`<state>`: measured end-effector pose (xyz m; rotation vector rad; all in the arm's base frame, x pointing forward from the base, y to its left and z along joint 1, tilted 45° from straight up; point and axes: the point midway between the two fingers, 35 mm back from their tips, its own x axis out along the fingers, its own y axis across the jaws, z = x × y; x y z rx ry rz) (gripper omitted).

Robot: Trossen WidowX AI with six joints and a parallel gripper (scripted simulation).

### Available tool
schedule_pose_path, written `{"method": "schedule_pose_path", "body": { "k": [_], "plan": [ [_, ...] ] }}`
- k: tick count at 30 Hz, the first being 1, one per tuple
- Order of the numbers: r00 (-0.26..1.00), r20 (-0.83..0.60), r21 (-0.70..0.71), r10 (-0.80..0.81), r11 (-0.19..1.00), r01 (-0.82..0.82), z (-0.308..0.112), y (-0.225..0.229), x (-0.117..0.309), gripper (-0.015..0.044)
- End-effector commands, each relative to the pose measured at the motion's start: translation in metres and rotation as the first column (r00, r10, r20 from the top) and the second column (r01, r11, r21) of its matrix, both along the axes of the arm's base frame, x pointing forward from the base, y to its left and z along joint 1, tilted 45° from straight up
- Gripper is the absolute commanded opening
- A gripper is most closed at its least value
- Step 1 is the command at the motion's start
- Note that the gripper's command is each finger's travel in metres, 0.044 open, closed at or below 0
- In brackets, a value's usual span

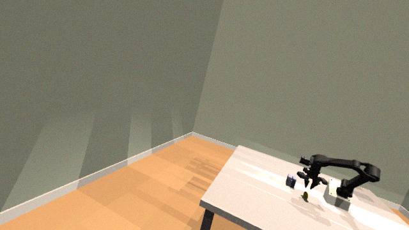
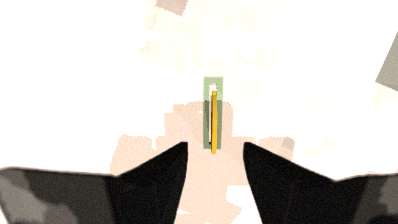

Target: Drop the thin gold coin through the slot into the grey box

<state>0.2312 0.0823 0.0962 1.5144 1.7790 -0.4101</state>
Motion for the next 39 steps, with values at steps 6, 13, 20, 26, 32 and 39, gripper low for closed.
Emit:
{"method": "schedule_pose_path", "body": {
  "k": [6, 13, 20, 26, 32, 39],
  "plan": [
    [1.000, -0.006, 0.004, -0.001, 1.000, 0.001, -0.010, 0.011, -0.002, 0.0161],
    [1.000, -0.006, 0.002, -0.001, 1.000, 0.001, -0.018, 0.019, -0.001, 0.0161],
    [1.000, -0.006, 0.001, -0.001, 1.000, 0.001, -0.027, 0.027, 0.000, 0.0161],
    [1.000, -0.006, 0.002, -0.001, 1.000, 0.001, -0.033, 0.034, 0.000, 0.0161],
    [1.000, -0.006, 0.003, -0.001, 1.000, 0.001, -0.040, 0.041, -0.001, 0.0161],
    [1.000, -0.006, 0.005, -0.001, 1.000, 0.001, -0.047, 0.049, -0.002, 0.0161]
  ]
}}
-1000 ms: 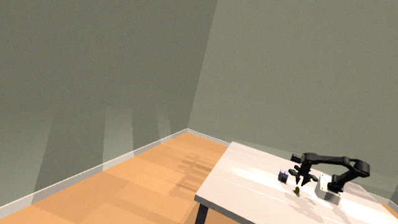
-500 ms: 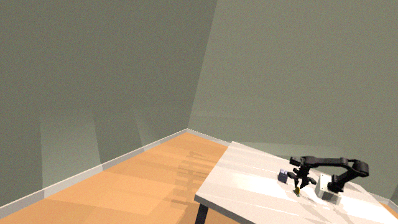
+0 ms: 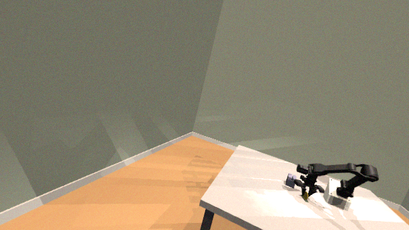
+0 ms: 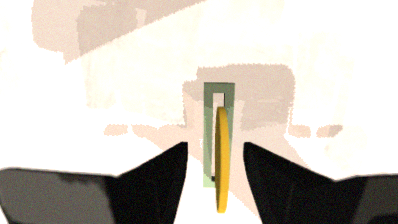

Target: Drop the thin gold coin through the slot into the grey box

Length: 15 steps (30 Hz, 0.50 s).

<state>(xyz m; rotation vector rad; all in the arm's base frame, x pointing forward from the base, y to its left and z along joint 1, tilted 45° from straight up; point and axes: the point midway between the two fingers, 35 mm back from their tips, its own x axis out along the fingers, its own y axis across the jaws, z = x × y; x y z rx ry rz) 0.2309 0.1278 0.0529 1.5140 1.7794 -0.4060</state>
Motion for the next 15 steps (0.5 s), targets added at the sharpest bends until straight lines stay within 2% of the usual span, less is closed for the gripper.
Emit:
{"method": "schedule_pose_path", "body": {
  "k": [1, 5, 11, 15],
  "plan": [
    [1.000, -0.008, 0.004, -0.002, 1.000, 0.002, -0.0046, 0.0044, -0.0022, 0.0161],
    [1.000, -0.008, 0.005, -0.002, 1.000, 0.002, -0.0070, 0.0073, -0.0027, 0.0161],
    [1.000, -0.008, 0.005, -0.002, 1.000, 0.002, -0.0070, 0.0073, -0.0027, 0.0003],
    [1.000, -0.008, 0.005, -0.002, 1.000, 0.002, -0.0070, 0.0073, -0.0027, 0.0000]
  ]
}}
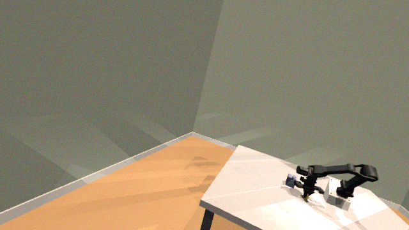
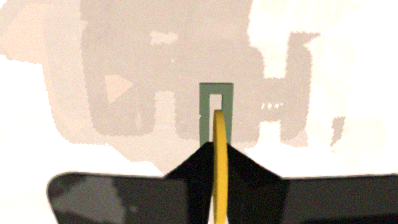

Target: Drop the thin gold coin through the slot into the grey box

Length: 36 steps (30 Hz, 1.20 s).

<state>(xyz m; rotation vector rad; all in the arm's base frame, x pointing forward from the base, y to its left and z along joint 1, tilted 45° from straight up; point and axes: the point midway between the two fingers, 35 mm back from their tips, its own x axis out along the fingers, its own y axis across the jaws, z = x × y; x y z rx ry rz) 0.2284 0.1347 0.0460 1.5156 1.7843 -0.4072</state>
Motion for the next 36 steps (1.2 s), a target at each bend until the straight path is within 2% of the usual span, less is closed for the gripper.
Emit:
{"method": "schedule_pose_path", "body": {
  "k": [1, 36],
  "plan": [
    [1.000, -0.004, 0.003, -0.003, 1.000, 0.003, 0.000, 0.000, 0.000, 0.0000],
    [1.000, -0.004, -0.007, -0.003, 1.000, 0.003, 0.051, -0.054, 0.005, 0.0000]
  ]
}}
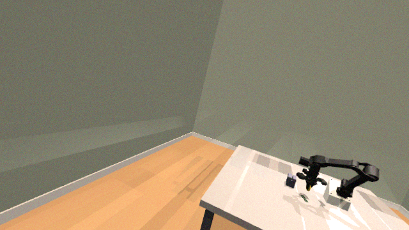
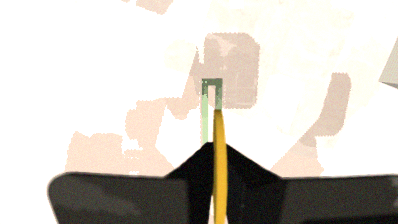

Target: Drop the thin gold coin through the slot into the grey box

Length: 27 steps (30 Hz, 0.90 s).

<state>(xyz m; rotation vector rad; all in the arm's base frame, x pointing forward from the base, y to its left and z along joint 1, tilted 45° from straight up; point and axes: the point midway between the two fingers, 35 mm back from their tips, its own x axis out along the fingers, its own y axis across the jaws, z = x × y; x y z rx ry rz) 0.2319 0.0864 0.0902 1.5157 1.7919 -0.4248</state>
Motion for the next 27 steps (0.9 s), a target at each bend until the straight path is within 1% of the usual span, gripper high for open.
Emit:
{"method": "schedule_pose_path", "body": {
  "k": [1, 12, 17, 23, 27],
  "plan": [
    [1.000, 0.011, -0.002, 0.000, 1.000, 0.000, 0.008, -0.007, 0.001, 0.0000],
    [1.000, -0.003, 0.003, -0.014, 1.000, 0.014, 0.023, -0.019, -0.001, 0.0000],
    [0.988, -0.105, -0.007, -0.117, 0.993, 0.117, 0.025, -0.017, 0.002, 0.0000],
    [0.943, -0.229, -0.034, -0.243, 0.970, 0.242, 0.028, -0.014, 0.005, 0.0000],
    [0.927, -0.257, -0.043, -0.272, 0.962, 0.270, 0.028, -0.014, 0.005, 0.0000]
  ]
}}
